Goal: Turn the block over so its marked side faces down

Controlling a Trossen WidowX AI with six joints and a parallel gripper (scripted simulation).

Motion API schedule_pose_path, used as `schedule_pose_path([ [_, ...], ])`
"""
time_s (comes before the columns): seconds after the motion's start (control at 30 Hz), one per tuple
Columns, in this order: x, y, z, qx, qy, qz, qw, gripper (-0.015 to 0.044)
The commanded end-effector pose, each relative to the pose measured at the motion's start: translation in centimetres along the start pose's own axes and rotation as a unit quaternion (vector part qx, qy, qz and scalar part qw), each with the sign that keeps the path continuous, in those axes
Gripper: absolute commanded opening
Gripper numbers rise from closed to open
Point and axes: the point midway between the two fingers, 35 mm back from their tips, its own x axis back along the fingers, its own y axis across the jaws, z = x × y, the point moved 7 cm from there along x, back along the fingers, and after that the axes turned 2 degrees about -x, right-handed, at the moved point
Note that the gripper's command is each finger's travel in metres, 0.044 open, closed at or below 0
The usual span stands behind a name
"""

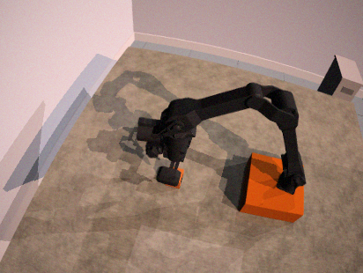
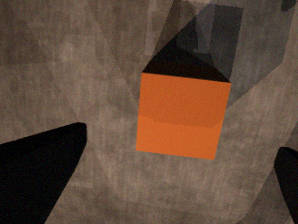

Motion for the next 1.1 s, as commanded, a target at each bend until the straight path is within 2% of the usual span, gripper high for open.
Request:
schedule_pose_path([
  [0.0,-1.4,0.0,0.0,-0.001,0.003,-0.002,1.0,0.044],
  [1.07,-5.6,0.0,0.1,-0.001,0.003,-0.002,1.0,0.044],
])
